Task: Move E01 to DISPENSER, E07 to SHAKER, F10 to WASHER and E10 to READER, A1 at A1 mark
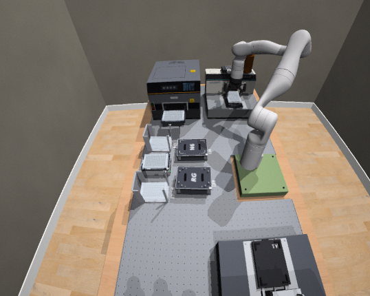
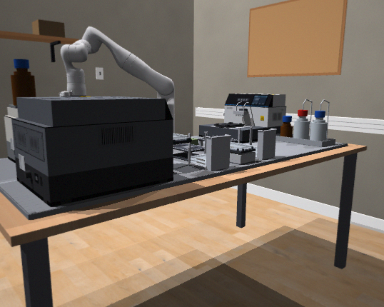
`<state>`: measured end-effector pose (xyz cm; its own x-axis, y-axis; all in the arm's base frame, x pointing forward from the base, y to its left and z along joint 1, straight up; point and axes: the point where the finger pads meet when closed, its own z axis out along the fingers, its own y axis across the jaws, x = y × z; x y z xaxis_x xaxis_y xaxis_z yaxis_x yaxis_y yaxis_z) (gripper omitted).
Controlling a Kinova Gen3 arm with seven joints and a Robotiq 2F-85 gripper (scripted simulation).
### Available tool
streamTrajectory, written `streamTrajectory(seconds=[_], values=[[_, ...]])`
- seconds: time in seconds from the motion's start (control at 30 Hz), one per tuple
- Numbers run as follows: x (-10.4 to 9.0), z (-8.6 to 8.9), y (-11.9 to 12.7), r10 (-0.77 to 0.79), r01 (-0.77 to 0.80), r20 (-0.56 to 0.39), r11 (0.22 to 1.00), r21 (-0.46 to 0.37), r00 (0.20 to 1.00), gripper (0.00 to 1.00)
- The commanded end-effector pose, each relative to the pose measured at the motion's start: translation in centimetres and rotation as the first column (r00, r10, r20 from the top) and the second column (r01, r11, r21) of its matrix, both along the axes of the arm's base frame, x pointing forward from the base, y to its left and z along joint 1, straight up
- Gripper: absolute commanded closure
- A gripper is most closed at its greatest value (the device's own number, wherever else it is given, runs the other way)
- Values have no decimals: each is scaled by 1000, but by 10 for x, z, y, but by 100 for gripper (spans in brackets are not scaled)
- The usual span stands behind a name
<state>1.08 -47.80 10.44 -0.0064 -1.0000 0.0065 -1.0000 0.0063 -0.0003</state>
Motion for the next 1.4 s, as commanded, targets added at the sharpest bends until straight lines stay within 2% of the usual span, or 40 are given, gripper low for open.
streamTrajectory(seconds=[0.0,0.2,1.37], values=[[0,0,0,0,0,0,1000,-2,1000,6],[0,-7,-1,0,0,0,1000,-2,1000,6],[0,-7,-1,0,0,0,1000,-2,1000,6]])
